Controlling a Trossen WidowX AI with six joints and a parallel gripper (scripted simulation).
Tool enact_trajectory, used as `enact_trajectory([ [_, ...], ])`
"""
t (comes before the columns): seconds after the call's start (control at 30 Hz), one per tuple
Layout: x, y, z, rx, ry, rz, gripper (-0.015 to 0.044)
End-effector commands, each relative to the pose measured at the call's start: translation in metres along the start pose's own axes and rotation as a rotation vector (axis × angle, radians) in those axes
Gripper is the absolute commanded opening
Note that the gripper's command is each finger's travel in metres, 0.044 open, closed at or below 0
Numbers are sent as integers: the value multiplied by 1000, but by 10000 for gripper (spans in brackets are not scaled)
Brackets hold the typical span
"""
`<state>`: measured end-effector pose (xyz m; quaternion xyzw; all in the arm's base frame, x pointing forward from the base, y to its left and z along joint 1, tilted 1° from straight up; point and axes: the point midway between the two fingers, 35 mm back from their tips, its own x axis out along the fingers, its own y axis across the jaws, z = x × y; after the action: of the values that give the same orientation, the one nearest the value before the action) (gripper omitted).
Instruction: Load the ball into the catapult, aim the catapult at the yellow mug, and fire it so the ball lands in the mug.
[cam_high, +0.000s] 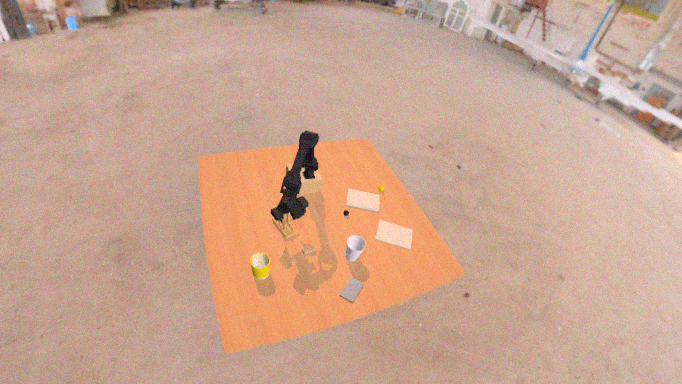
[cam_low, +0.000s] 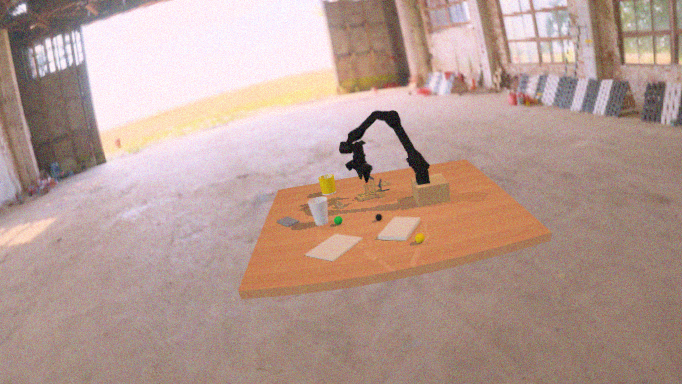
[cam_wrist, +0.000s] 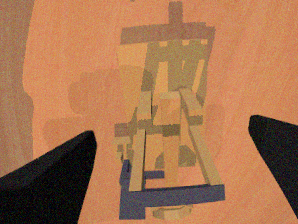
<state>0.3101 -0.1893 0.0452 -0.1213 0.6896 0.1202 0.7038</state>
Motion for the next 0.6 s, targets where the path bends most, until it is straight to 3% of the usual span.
enact_trajectory([
  [0.0,-38,1,0,-2,-14,-18,440],
  [0.3,-30,1,-1,10,-12,-20,440],
  [0.43,12,1,0,10,-12,-20,440],
  [0.57,15,1,-1,10,-12,-20,440],
])
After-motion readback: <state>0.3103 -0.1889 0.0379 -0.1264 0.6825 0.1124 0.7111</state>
